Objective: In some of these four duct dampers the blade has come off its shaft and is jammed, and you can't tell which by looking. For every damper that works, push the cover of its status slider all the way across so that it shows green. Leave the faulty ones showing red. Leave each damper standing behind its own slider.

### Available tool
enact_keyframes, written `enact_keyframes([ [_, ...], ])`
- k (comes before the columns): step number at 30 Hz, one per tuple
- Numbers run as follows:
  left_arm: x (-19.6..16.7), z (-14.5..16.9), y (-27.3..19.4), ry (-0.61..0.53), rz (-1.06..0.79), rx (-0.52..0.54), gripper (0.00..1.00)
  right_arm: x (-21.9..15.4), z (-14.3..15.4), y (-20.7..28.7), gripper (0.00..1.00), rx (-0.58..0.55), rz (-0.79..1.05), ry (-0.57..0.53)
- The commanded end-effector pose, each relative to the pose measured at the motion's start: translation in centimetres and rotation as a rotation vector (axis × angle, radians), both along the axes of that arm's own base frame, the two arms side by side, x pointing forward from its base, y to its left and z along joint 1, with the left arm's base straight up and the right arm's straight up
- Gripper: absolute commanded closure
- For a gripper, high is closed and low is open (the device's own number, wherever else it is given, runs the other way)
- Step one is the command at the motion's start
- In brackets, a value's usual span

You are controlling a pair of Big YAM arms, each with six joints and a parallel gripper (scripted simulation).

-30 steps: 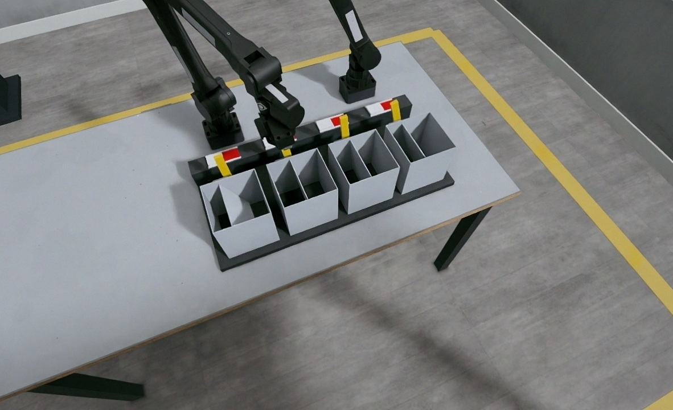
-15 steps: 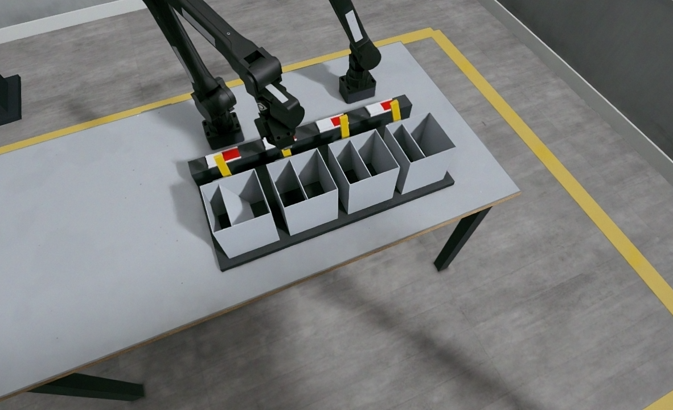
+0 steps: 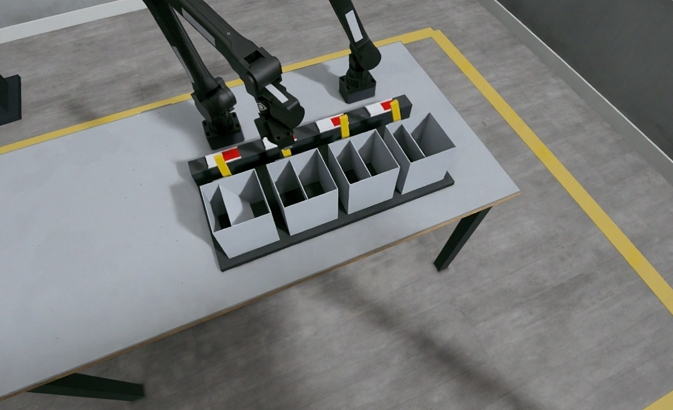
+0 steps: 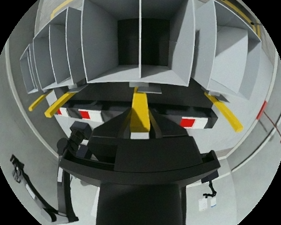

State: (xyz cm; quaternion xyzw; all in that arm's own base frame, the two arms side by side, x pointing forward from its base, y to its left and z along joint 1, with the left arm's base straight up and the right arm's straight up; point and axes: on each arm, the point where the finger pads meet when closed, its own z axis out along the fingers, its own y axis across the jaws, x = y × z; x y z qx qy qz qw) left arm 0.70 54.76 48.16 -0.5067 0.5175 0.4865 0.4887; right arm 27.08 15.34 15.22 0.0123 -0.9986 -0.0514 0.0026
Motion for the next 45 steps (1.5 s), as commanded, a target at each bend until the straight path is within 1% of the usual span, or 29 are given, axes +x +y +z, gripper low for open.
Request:
enact_keyframes([
  [1, -0.4, 1.9, -0.3, -0.009, 0.009, 0.049, 0.00, 0.3, 0.1, 0.6, 0.83, 0.009, -0.003, -0.015],
  [25, -0.4, 1.9, -0.3, -0.009, 0.009, 0.049, 0.00, 0.2, 0.1, 0.5, 0.83, 0.010, -0.005, -0.014],
  [31, -0.4, 1.9, -0.3, -0.009, 0.009, 0.049, 0.00, 0.5, 0.5, -0.1, 0.83, 0.029, -0.003, -0.031],
  [37, -0.4, 1.9, -0.3, -0.009, 0.009, 0.049, 0.00, 0.5, 0.2, -0.2, 0.83, 0.040, -0.002, -0.022],
  [45, -0.4, 1.9, -0.3, -0.009, 0.009, 0.049, 0.00, 0.5, 0.4, -0.7, 0.83, 0.093, -0.002, -0.031],
])
